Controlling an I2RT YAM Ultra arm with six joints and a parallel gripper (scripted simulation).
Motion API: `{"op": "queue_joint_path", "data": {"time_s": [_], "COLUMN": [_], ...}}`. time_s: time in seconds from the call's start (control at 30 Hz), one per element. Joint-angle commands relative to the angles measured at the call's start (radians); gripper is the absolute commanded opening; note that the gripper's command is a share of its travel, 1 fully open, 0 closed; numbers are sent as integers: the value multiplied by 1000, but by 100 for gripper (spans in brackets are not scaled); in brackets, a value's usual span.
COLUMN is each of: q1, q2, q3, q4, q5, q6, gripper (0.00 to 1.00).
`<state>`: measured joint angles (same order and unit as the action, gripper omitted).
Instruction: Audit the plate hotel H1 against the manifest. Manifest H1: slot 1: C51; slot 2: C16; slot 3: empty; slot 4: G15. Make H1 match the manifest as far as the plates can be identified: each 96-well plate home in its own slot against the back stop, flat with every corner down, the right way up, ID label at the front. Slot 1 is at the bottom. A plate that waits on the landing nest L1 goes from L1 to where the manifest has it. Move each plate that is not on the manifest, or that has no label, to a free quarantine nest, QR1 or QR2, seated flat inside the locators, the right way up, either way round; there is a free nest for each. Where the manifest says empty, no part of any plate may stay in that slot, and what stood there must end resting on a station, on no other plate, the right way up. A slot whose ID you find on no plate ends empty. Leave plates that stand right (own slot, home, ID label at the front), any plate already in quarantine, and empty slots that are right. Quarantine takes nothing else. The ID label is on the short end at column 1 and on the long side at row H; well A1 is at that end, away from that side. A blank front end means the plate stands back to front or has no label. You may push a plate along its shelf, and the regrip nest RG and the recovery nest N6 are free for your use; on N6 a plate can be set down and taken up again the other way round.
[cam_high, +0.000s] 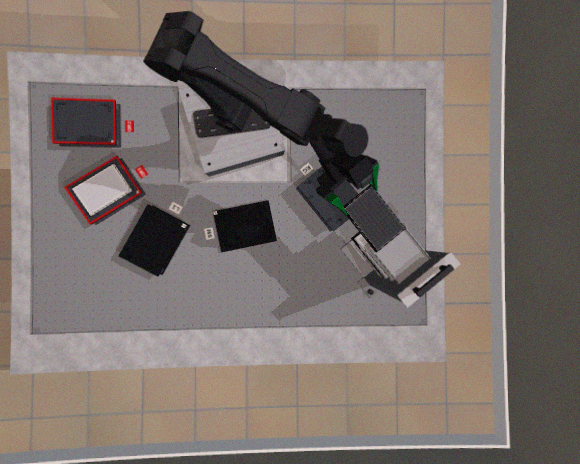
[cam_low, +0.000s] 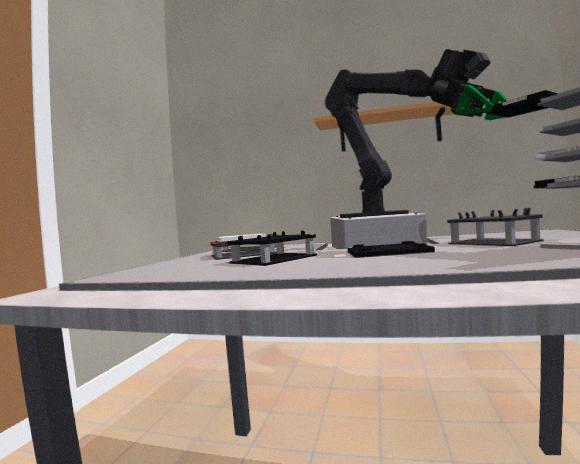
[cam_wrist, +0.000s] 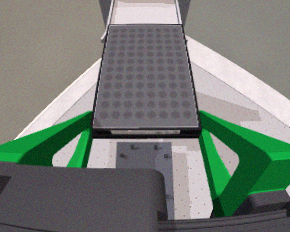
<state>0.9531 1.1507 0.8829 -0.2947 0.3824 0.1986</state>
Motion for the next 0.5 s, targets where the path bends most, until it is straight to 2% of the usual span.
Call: {"op": "queue_joint_path", "data": {"time_s": [0.0, 0.47], "q1": [-3, -17], "q2": [0, 29], "q3": [16, 27], "q4": [34, 54], "q5": [-1, -13], "q6": [-5, -12], "gripper": [86, 86]}}
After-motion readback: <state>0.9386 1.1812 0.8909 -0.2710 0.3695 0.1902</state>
